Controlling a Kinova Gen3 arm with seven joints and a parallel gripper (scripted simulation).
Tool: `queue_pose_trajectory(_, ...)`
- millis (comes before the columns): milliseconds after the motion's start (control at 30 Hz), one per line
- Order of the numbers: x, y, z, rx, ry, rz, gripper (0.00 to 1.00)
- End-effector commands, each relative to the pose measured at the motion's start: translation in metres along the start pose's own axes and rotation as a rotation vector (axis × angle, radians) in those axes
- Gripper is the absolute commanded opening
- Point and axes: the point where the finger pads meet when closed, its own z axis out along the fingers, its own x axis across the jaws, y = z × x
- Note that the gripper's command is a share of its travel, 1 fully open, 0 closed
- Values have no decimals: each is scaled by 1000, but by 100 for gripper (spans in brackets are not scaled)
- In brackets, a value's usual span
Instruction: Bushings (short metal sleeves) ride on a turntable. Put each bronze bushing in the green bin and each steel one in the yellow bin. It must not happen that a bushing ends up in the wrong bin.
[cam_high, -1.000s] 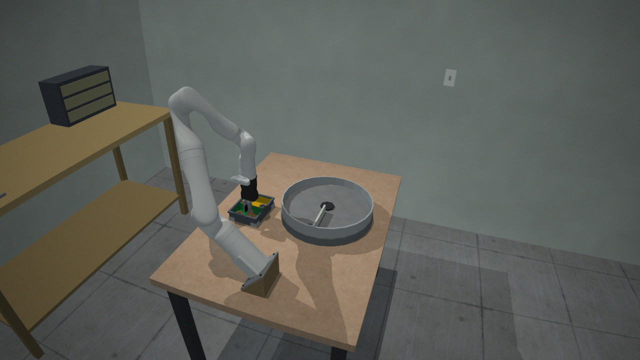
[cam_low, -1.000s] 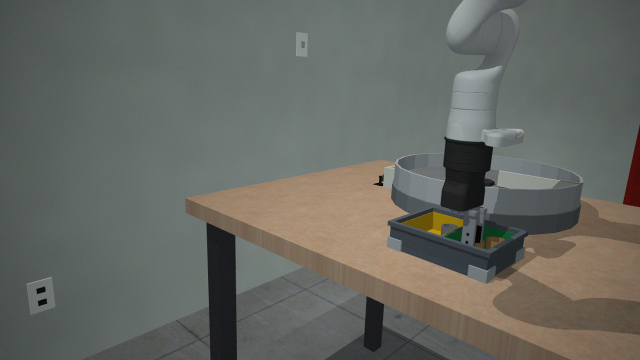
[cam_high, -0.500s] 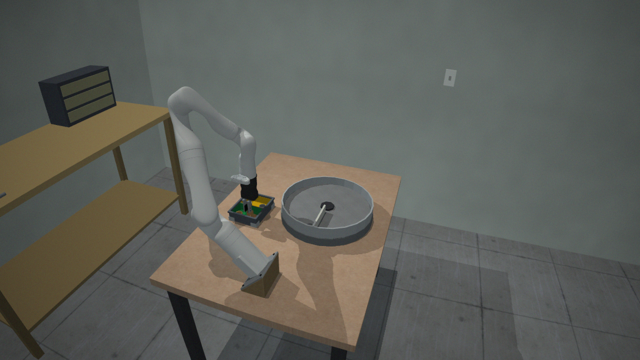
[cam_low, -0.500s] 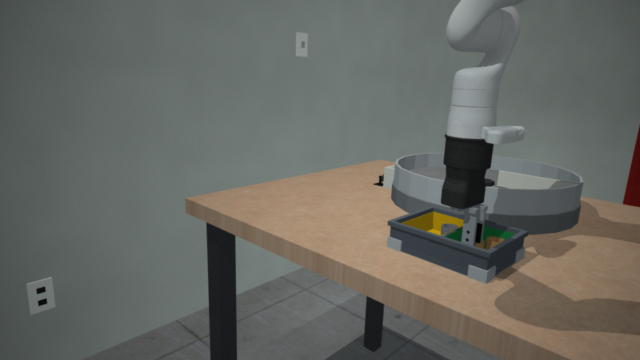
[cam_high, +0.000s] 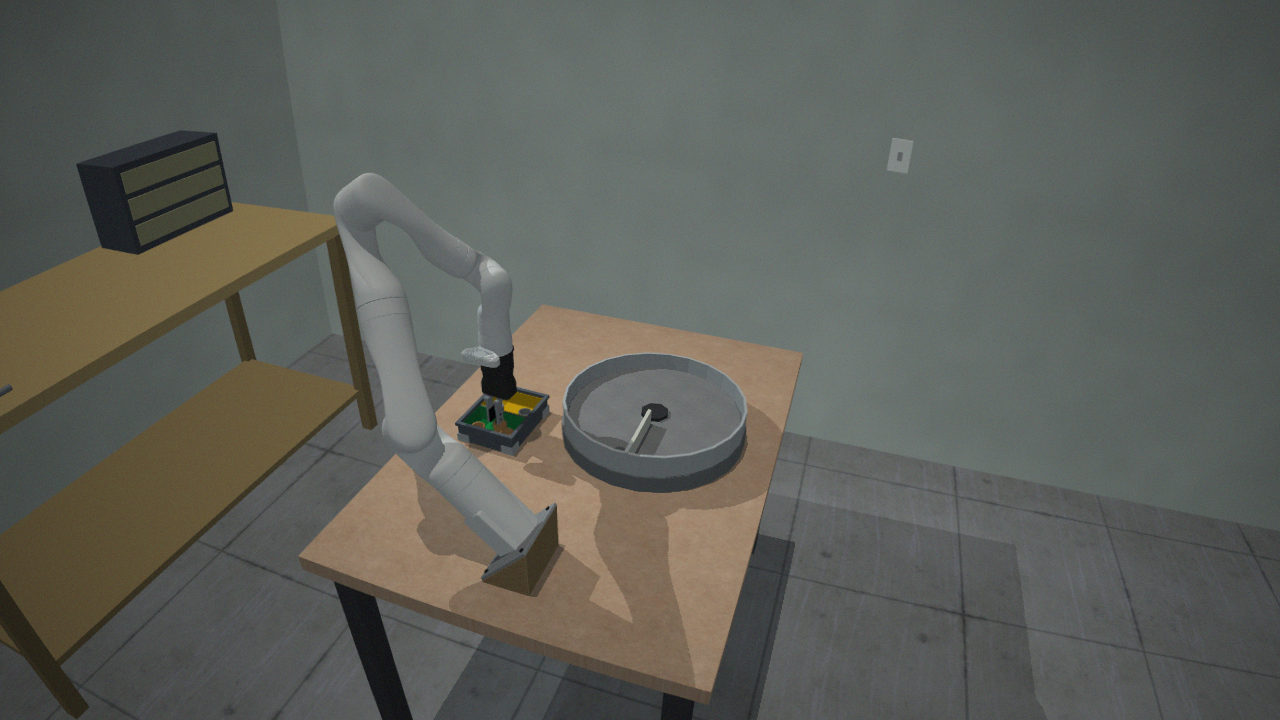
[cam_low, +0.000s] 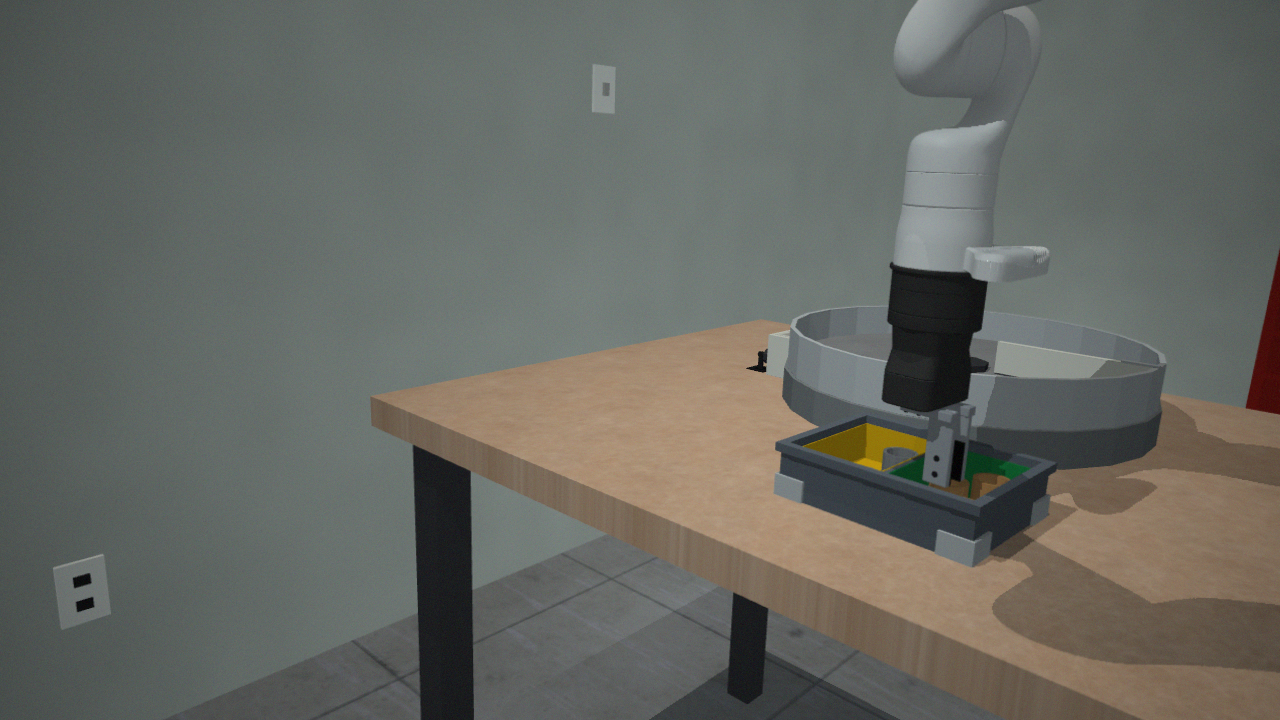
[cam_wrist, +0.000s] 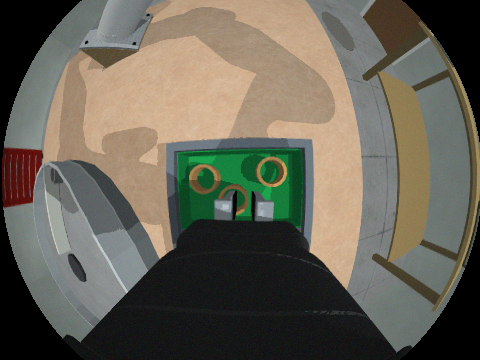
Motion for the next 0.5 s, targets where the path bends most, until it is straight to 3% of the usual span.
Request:
queue_pose_trajectory(0, 0, 0, -1, -2, 0, 0, 42)
queue_pose_trajectory(467, 0, 1, -7, -2, 0, 0, 42)
